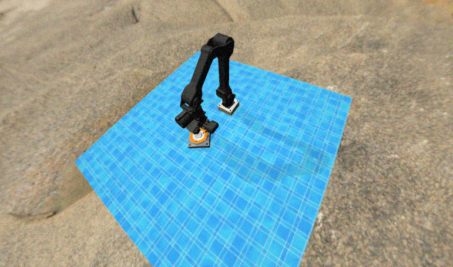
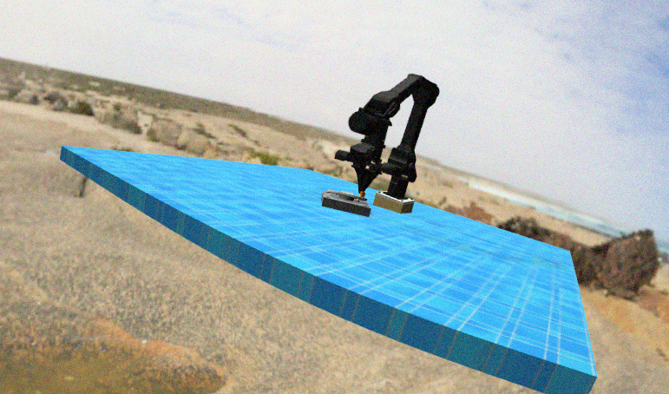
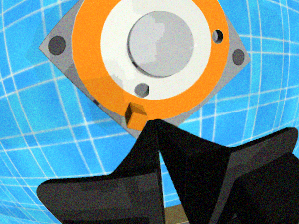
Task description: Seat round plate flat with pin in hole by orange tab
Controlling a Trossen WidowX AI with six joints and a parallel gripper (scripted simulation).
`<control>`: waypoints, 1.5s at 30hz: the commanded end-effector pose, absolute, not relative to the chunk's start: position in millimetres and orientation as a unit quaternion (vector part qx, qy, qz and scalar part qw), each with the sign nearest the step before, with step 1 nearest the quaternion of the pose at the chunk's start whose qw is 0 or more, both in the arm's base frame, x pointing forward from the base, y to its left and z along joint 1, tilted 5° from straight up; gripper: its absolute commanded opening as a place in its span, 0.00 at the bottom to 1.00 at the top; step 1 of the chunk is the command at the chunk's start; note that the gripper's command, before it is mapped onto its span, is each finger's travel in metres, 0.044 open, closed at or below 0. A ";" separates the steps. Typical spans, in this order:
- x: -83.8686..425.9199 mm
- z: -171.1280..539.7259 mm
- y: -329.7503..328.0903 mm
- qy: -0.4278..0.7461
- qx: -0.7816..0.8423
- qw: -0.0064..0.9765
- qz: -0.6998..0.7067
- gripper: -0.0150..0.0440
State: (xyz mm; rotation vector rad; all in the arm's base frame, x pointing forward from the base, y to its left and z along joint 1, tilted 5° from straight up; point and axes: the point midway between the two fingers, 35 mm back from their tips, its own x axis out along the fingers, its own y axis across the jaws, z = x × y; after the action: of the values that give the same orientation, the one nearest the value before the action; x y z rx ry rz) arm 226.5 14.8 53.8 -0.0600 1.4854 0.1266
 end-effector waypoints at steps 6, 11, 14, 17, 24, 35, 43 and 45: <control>230.8 55.4 27.0 0.675 -0.024 0.734 0.063 0.25; 232.2 56.3 29.9 0.675 -0.024 0.735 0.063 0.25; 233.0 56.8 31.6 0.675 -0.024 0.735 0.063 0.25; 233.9 57.4 33.3 0.675 -0.024 0.735 0.063 0.25; 235.5 58.5 37.3 0.675 -0.024 0.735 0.063 0.25; 235.4 79.3 38.0 0.675 -0.024 0.735 0.063 0.25; 229.7 92.3 34.7 0.679 -0.024 0.731 0.059 0.25; 229.7 92.3 34.7 0.679 -0.024 0.731 0.059 0.25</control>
State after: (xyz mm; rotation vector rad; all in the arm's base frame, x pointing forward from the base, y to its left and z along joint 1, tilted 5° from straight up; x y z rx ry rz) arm 230.5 34.8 94.0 -0.0530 1.4882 0.1317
